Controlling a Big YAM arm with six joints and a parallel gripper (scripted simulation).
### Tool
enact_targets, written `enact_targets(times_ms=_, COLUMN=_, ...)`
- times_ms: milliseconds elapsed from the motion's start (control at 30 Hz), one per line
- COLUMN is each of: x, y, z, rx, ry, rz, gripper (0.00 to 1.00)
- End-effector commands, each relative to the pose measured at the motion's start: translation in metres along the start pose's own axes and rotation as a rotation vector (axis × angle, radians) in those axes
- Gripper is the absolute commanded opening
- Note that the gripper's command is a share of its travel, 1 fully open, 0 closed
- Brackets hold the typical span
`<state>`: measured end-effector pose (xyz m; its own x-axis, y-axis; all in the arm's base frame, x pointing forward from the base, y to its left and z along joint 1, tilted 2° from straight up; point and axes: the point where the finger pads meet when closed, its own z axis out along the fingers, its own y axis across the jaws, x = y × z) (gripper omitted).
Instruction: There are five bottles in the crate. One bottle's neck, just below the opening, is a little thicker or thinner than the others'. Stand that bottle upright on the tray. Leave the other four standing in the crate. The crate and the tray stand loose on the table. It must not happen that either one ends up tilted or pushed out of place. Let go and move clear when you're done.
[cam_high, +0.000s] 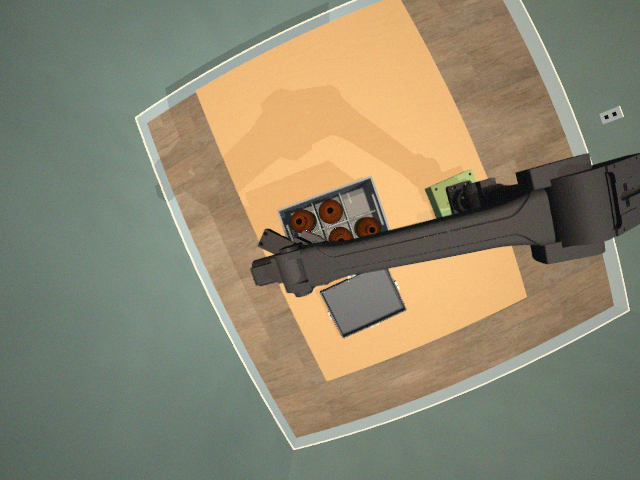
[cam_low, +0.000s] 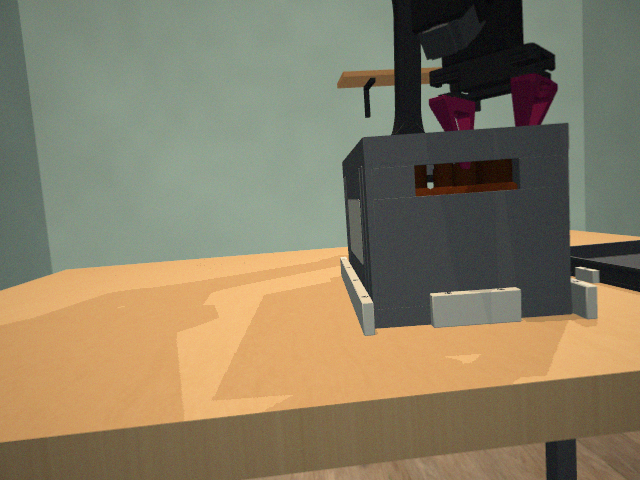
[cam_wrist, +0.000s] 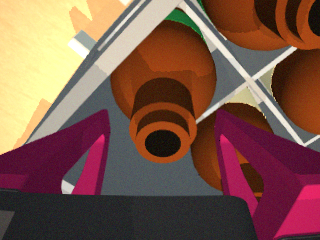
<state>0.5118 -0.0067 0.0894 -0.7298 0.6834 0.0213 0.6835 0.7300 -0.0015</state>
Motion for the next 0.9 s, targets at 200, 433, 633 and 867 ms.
enact_targets(times_ms=200, x=0.0065, y=0.0033, z=0.0091, rx=0.009, ry=0.009, rz=-0.001, gripper=0.61)
enact_targets(times_ms=433, x=0.0065, y=0.0033, z=0.0091, rx=0.009, ry=0.009, rz=-0.001, gripper=0.61)
enact_targets(times_ms=633, x=0.0065, y=0.0033, z=0.0091, rx=0.009, ry=0.009, rz=-0.001, gripper=0.61)
enact_targets(times_ms=867, x=0.0066, y=0.0026, z=0.0087, rx=0.01, ry=0.011, rz=-0.003, gripper=0.0)
